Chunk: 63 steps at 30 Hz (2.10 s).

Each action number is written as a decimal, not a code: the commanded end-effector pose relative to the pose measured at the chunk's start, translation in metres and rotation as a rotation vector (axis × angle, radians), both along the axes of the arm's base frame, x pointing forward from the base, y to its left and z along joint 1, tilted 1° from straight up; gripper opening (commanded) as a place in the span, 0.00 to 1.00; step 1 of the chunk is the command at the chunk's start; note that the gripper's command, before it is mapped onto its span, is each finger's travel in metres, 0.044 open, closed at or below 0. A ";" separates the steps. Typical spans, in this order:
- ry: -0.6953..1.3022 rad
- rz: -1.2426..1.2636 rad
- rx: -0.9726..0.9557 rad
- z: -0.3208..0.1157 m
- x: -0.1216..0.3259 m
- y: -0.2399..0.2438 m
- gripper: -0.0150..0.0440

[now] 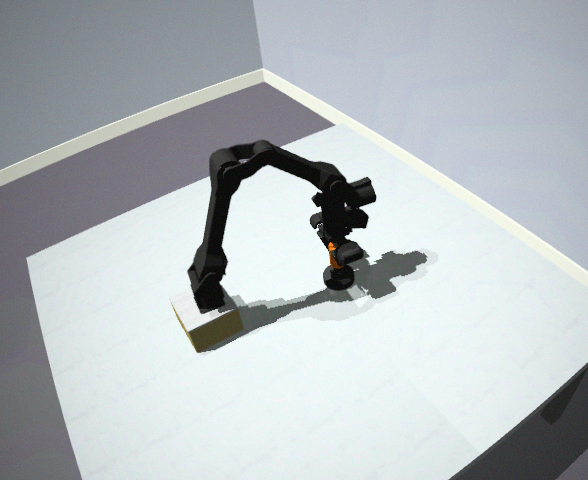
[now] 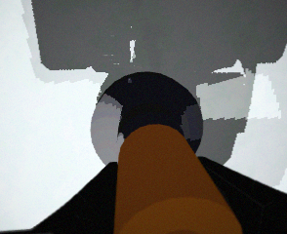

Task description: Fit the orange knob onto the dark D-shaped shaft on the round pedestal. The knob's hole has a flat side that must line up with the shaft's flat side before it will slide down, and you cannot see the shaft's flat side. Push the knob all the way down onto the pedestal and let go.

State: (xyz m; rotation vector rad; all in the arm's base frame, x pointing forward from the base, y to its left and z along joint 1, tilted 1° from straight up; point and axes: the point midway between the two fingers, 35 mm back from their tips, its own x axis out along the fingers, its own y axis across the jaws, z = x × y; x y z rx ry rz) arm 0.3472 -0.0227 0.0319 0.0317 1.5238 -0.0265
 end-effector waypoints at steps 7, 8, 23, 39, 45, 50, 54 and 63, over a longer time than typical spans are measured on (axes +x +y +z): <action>0.002 -0.005 0.001 0.002 -0.002 0.001 0.25; 0.002 -0.005 0.001 0.003 -0.002 0.001 0.25; 0.002 -0.214 0.010 0.002 0.003 0.000 0.25; 0.002 -0.214 0.010 0.000 -0.001 0.000 0.25; 0.002 -0.214 0.010 -0.001 -0.002 0.001 0.25; 0.002 -0.214 0.010 0.004 -0.002 0.001 0.25; 0.002 -0.240 0.011 0.005 -0.002 0.001 0.25; 0.002 -0.423 0.020 0.002 0.002 0.000 0.25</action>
